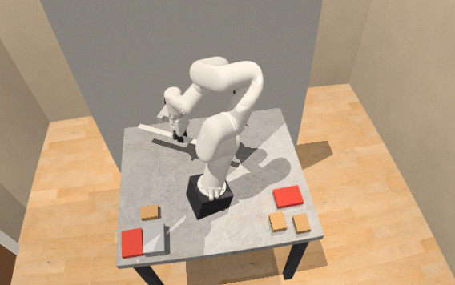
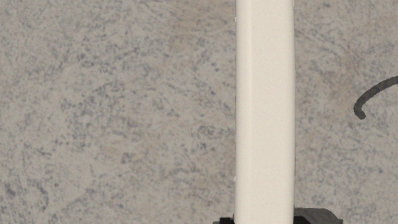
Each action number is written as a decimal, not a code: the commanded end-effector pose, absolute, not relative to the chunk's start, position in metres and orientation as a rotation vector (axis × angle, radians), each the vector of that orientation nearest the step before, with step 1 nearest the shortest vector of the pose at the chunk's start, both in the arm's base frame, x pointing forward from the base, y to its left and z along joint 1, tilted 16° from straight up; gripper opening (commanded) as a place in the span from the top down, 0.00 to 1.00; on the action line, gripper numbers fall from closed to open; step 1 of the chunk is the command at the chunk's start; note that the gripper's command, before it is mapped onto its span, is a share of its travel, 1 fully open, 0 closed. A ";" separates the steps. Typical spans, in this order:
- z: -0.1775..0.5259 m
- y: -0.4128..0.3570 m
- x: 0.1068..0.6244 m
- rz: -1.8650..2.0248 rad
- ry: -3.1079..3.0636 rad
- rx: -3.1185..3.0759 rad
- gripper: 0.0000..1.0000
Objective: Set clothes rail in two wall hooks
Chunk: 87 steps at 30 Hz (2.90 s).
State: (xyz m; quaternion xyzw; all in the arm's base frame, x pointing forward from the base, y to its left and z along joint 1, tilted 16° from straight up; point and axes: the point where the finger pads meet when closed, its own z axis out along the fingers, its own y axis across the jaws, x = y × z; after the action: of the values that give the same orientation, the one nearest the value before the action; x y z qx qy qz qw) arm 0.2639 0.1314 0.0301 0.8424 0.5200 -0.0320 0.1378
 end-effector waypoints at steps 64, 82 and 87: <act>0.148 0.099 0.261 -0.087 1.504 2.437 1.00; 0.177 0.091 0.260 -0.087 1.504 2.437 1.00; 0.186 0.088 0.260 -0.087 1.504 2.437 1.00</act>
State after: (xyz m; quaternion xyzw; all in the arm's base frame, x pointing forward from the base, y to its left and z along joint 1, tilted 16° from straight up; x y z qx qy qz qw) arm 0.2589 0.0896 0.1778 0.8424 0.5200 -0.0322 0.1377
